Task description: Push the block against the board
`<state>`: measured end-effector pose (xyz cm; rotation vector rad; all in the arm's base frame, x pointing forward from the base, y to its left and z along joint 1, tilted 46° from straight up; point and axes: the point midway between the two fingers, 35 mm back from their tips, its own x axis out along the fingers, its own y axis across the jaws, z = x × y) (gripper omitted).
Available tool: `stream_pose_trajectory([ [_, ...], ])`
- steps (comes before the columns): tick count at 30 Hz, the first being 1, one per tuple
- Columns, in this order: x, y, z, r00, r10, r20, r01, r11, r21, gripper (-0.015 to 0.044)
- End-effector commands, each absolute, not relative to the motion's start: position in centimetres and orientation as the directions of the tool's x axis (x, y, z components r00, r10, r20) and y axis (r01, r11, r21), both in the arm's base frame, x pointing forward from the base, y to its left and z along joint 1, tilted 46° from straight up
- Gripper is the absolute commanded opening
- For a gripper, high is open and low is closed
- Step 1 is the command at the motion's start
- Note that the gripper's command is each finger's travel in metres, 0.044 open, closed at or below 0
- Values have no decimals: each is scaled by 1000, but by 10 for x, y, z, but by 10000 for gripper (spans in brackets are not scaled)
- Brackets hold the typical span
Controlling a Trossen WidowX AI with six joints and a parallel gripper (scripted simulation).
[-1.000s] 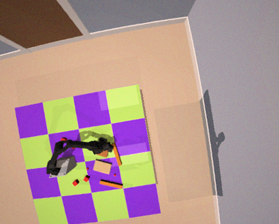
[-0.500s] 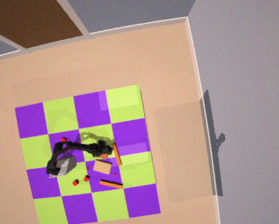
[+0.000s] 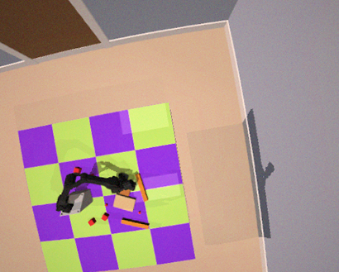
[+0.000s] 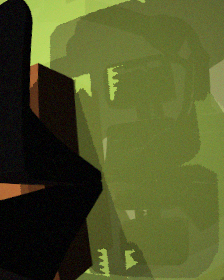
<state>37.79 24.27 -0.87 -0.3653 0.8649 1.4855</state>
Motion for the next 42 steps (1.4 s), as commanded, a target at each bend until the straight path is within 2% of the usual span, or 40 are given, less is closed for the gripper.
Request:
stream_pose_trajectory([
  [1,373,245,-13,-149,701,-698,-949,97,300,0],
  [34,391,281,21,-148,703,-696,-949,96,299,0],
  [39,397,241,53,-148,701,-698,-950,96,298,0],
  [42,397,238,55,-148,701,-698,-950,97,298,0],
])
